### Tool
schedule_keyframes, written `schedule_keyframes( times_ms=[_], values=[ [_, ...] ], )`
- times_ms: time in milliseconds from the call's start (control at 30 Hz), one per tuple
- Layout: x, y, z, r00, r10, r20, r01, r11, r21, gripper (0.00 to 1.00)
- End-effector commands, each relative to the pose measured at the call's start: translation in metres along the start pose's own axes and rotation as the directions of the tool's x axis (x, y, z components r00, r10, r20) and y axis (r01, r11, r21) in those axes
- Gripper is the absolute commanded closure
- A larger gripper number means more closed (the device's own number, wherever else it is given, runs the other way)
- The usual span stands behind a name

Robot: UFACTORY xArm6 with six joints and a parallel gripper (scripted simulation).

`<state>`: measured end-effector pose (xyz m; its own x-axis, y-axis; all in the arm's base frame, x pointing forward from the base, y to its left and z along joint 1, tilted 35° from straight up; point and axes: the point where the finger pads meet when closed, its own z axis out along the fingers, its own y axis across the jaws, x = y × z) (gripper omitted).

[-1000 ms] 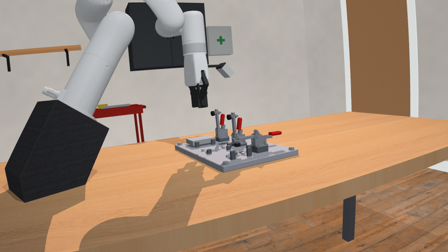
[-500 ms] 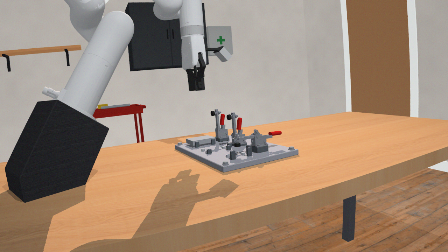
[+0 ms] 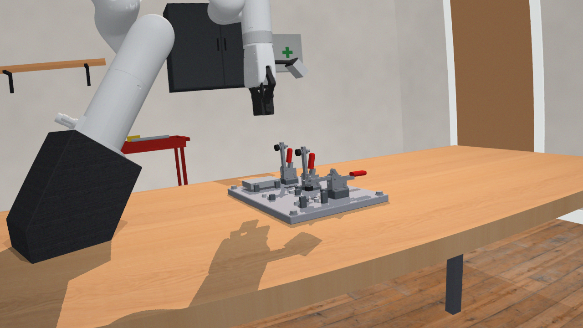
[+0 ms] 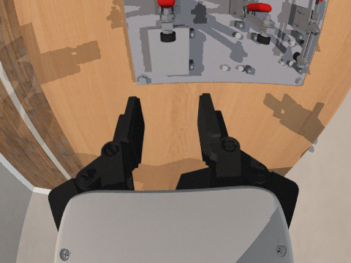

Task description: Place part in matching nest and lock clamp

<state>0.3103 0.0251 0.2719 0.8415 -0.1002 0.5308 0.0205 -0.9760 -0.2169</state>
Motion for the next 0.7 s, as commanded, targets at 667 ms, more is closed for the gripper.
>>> schedule_keyframes(
  times_ms=[667],
  values=[
    [0.062,0.0,0.0,1.0,-0.001,-0.001,0.001,1.0,0.001,0.53]
  ],
)
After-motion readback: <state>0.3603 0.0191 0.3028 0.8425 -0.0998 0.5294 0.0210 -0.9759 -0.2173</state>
